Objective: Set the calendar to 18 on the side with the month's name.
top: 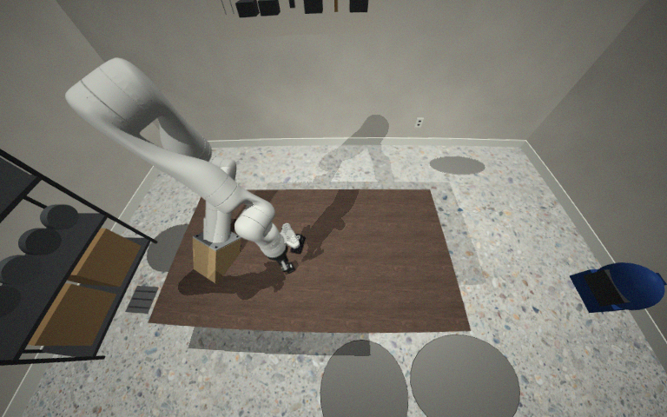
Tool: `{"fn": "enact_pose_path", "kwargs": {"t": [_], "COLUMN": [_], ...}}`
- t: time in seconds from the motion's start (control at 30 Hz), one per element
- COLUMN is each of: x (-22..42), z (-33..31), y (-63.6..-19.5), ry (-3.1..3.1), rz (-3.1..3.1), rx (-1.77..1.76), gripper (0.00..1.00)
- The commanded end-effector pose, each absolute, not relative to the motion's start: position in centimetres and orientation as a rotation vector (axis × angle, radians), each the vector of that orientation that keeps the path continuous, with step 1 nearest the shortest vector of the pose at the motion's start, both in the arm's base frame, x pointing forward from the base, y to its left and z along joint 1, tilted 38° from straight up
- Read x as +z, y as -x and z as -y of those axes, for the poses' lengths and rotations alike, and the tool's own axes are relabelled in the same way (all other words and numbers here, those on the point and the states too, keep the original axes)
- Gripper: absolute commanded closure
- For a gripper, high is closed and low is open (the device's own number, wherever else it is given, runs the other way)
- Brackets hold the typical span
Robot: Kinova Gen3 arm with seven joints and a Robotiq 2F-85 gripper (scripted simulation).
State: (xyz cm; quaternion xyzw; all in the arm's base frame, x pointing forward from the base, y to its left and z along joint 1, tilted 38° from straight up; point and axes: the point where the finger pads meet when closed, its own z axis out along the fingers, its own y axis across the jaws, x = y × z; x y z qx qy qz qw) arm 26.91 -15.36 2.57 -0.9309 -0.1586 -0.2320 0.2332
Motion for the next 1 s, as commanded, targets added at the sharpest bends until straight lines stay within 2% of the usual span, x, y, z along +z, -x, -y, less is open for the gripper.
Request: {"fn": "enact_pose_path", "kwargs": {"t": [0.0, 0.97], "x": [2.59, 2.22], "z": [15.41, 15.18], "y": [-26.91, -27.08], "ry": [2.558, 2.557], "rz": [0.435, 0.435], "rx": [-0.638, -0.638], "gripper": [0.52, 0.52]}}
